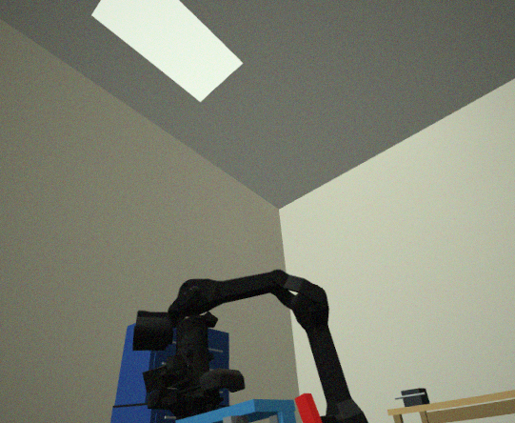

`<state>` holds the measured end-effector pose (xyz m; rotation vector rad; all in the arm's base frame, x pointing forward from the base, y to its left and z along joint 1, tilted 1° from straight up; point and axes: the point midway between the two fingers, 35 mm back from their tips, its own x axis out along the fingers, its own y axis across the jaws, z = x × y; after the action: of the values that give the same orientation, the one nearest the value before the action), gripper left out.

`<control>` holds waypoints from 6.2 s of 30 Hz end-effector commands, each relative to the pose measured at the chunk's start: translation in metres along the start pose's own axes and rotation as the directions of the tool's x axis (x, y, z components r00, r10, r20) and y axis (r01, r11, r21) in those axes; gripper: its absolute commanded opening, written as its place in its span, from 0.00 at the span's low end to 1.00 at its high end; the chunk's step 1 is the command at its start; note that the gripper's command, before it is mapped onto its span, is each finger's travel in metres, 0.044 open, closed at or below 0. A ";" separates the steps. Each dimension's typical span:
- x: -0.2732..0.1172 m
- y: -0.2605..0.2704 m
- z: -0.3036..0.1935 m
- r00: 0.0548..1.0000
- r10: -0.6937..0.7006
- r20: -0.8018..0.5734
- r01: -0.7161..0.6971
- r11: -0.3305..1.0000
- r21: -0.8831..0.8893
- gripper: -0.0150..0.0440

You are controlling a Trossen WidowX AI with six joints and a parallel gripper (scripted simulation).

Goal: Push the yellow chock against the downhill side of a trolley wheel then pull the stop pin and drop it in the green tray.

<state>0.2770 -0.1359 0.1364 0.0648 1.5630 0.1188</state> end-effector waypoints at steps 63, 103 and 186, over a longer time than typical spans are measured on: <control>0.024 0.037 0.001 1.000 0.004 -0.003 -0.004 1.000 0.003 0.25; -0.046 0.062 0.010 0.995 0.032 0.097 -0.034 0.999 0.022 0.58; -0.021 0.229 0.037 0.978 0.208 0.005 -0.005 -0.003 1.000 0.58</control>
<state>0.3065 0.0882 0.1888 1.4190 1.4492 -1.0040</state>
